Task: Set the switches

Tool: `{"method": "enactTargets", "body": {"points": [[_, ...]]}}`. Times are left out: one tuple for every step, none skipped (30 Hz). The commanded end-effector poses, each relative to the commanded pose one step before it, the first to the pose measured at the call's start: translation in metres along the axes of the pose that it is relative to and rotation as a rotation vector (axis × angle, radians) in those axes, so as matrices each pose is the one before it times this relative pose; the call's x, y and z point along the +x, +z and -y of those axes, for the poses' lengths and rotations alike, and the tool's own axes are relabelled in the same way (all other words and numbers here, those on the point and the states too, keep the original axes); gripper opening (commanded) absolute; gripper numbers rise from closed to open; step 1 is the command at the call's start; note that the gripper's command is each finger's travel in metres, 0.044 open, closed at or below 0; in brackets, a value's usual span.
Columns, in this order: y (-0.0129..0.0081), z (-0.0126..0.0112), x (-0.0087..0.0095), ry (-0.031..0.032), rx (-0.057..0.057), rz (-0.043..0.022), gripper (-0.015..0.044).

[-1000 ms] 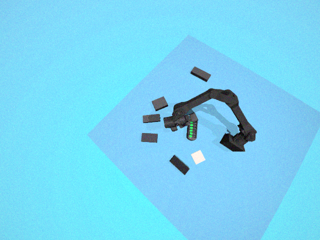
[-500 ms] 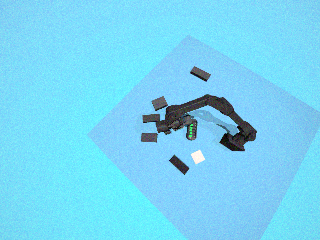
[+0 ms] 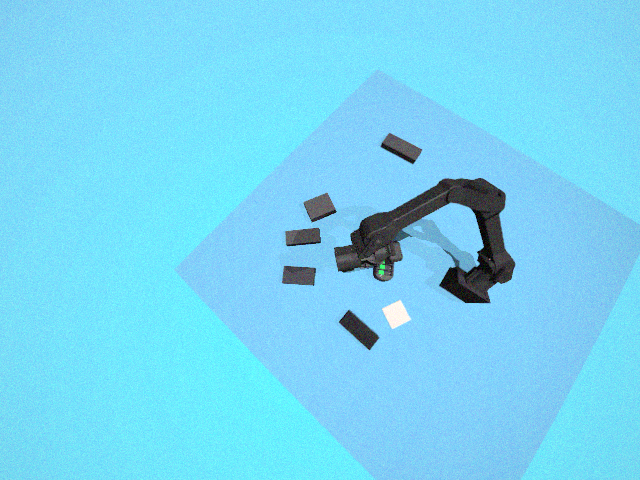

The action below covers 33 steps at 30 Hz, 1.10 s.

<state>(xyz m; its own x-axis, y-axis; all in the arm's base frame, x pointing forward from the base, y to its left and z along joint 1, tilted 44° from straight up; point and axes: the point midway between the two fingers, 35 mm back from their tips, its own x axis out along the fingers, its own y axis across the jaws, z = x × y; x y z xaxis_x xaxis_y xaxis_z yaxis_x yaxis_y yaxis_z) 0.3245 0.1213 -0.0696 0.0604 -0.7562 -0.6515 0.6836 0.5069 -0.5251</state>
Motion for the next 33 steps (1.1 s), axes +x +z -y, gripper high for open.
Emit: {"method": "enactTargets", "body": {"points": [[-0.00960, 0.01080, -0.00045, 0.03489, 0.0419, -0.00207, 0.0000], [-0.00224, 0.00312, -0.00034, 0.01139, 0.0120, 0.00009, 0.0000], [-0.00221, 0.00322, -0.00030, 0.01141, 0.0120, -0.00007, 0.0000], [-0.00217, 0.00333, -0.00026, 0.01142, 0.0119, -0.00023, 0.0000], [-0.00214, 0.00343, -0.00023, 0.01144, 0.0119, -0.00038, 0.0000], [-0.00209, 0.00353, -0.00019, 0.01145, 0.0118, -0.00054, 0.0000], [-0.00205, 0.00364, -0.00015, 0.01146, 0.0118, -0.00070, 0.0000], [-0.00200, 0.00373, -0.00012, 0.01146, 0.0117, -0.00086, 0.0000], [-0.00195, 0.00383, -0.00009, 0.01147, 0.0117, -0.00102, 0.0000], [-0.00190, 0.00393, -0.00005, 0.01147, 0.0116, -0.00118, 0.0000], [-0.00184, 0.00402, -0.00002, 0.01147, 0.0116, -0.00134, 0.0000], [-0.00178, 0.00411, 0.00001, 0.01146, 0.0115, -0.00150, 0.0000], [-0.00172, 0.00420, 0.00003, 0.01146, 0.0115, -0.00166, 0.0000], [-0.00166, 0.00429, 0.00006, 0.01145, 0.0114, -0.00182, 0.0000], [-0.00159, 0.00438, 0.00009, 0.01144, 0.0114, -0.00198, 0.0000], [-0.00152, 0.00446, 0.00012, 0.01143, 0.0113, -0.00214, 0.0000], [-0.00145, 0.00454, 0.00014, 0.01141, 0.0113, -0.00230, 0.0000], [-0.00137, 0.00462, 0.00016, 0.01139, 0.0112, -0.00246, 0.0000], [-0.00129, 0.00470, 0.00019, 0.01137, 0.0112, -0.00263, 0.0000], [-0.00124, 0.00481, 0.00019, 0.01118, 0.0115, -0.00298, 0.0000], [-0.00116, 0.00488, 0.00021, 0.01115, 0.0115, -0.00314, 0.0000], [-0.00107, 0.00495, 0.00024, 0.01112, 0.0115, -0.00331, 0.0000], [-0.00099, 0.00502, 0.00026, 0.01109, 0.0114, -0.00347, 0.0000], [-0.00090, 0.00508, 0.00028, 0.01105, 0.0114, -0.00364, 0.0000], [-0.00080, 0.00514, 0.00029, 0.01101, 0.0113, -0.00380, 0.0000], [-0.00071, 0.00520, 0.00031, 0.01097, 0.0113, -0.00396, 0.0000], [-0.00051, 0.00436, 0.00027, 0.00909, 0.0093, -0.00342, 0.0000], [-0.00027, 0.00263, 0.00016, 0.00544, 0.0056, -0.00211, 0.0000], [-0.00008, 0.00088, 0.00005, 0.00181, 0.0019, -0.00071, 0.0000], [0.00000, 0.00000, 0.00000, 0.00000, 0.0000, 0.00000, 0.0000], [-0.00001, 0.00004, 0.00027, 0.00001, 0.0000, 0.00000, 0.0000], [-0.00004, 0.00013, 0.00080, 0.00002, 0.0000, 0.00000, 0.0000], [-0.00006, 0.00022, 0.00133, 0.00004, 0.0000, 0.00001, 0.0000]]}}
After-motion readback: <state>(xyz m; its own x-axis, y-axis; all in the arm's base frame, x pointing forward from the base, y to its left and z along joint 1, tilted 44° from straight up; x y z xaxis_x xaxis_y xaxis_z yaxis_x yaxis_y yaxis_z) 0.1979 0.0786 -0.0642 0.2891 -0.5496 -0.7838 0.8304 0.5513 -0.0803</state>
